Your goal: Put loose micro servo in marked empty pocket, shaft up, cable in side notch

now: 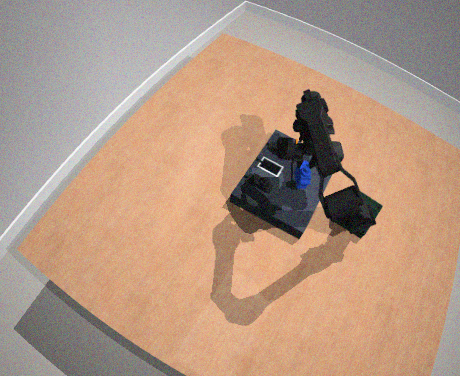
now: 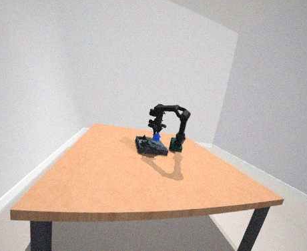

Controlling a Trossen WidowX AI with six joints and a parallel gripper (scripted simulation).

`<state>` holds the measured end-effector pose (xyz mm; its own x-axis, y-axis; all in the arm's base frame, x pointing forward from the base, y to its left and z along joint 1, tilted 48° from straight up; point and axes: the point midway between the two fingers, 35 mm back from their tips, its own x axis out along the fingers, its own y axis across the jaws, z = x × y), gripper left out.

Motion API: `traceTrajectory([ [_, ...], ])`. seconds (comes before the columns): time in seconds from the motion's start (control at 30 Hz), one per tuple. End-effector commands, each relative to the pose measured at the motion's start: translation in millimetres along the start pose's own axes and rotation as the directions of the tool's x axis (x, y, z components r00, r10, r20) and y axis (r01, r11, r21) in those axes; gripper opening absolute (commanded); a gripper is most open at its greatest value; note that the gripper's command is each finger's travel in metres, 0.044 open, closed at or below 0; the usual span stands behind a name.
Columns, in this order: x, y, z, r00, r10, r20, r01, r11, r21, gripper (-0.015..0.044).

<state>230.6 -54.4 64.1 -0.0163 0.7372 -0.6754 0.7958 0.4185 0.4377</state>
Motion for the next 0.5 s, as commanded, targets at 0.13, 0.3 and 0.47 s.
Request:
traceTrajectory([
  [0.13,-0.9,0.2,1.3,1.0,-0.002,0.005,0.003,0.951,-0.308,0.0],
  [0.3,-0.9,0.2,1.3,1.0,-0.002,0.005,0.004,0.884,-0.468,0.0],
  [0.47,-0.9,0.2,1.3,1.0,-0.002,0.005,0.004,0.79,-0.613,0.0],
])
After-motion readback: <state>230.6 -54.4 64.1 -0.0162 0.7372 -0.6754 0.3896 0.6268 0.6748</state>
